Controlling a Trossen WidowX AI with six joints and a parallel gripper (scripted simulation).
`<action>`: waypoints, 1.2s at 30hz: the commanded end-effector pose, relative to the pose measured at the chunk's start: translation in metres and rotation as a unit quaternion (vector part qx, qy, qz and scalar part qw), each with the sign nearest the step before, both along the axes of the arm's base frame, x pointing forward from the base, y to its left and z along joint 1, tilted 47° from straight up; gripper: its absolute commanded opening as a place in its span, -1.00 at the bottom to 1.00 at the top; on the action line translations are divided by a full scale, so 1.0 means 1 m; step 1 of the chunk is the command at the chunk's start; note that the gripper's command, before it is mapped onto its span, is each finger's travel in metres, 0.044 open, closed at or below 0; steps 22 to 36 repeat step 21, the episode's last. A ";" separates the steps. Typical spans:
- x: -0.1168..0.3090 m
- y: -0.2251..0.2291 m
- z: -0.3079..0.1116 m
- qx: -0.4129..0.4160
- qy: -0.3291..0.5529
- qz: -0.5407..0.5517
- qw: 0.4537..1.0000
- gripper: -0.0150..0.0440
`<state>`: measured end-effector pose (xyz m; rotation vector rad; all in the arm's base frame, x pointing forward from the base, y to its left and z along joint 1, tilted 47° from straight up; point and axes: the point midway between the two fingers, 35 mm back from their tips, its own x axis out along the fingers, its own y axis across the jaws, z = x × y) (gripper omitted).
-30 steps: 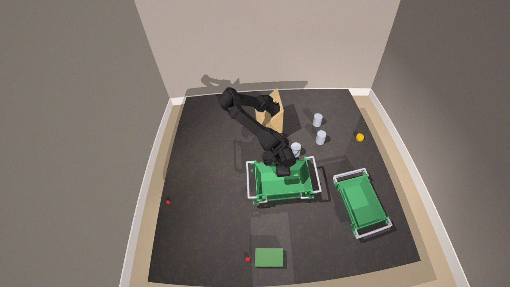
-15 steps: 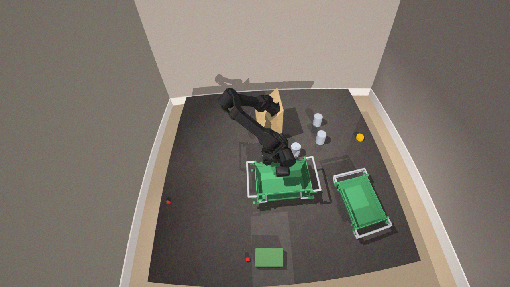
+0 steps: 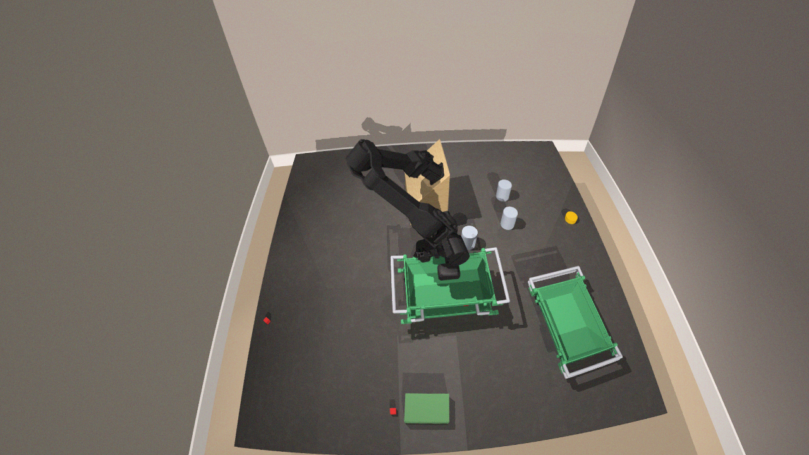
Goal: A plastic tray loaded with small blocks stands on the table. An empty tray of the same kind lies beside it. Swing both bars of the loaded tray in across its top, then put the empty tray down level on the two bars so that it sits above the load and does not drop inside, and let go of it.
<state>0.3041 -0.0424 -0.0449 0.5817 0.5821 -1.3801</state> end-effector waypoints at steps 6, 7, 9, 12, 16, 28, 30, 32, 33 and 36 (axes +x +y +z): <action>0.001 0.029 0.023 0.005 0.001 0.001 1.000 1.00; 0.001 0.035 0.028 0.005 0.001 0.001 1.000 1.00; 0.000 0.046 0.038 0.005 0.001 0.001 1.000 1.00; -0.004 0.062 0.054 0.004 0.002 0.000 1.000 1.00; -0.009 0.078 0.073 0.002 0.002 0.000 1.000 1.00; -0.017 0.079 0.073 0.001 0.001 0.001 1.000 1.00; -0.017 0.079 0.073 0.001 0.001 0.001 1.000 1.00; -0.017 0.079 0.073 0.001 0.001 0.001 1.000 1.00; -0.017 0.079 0.073 0.001 0.001 0.001 1.000 1.00; -0.017 0.079 0.073 0.001 0.001 0.001 1.000 1.00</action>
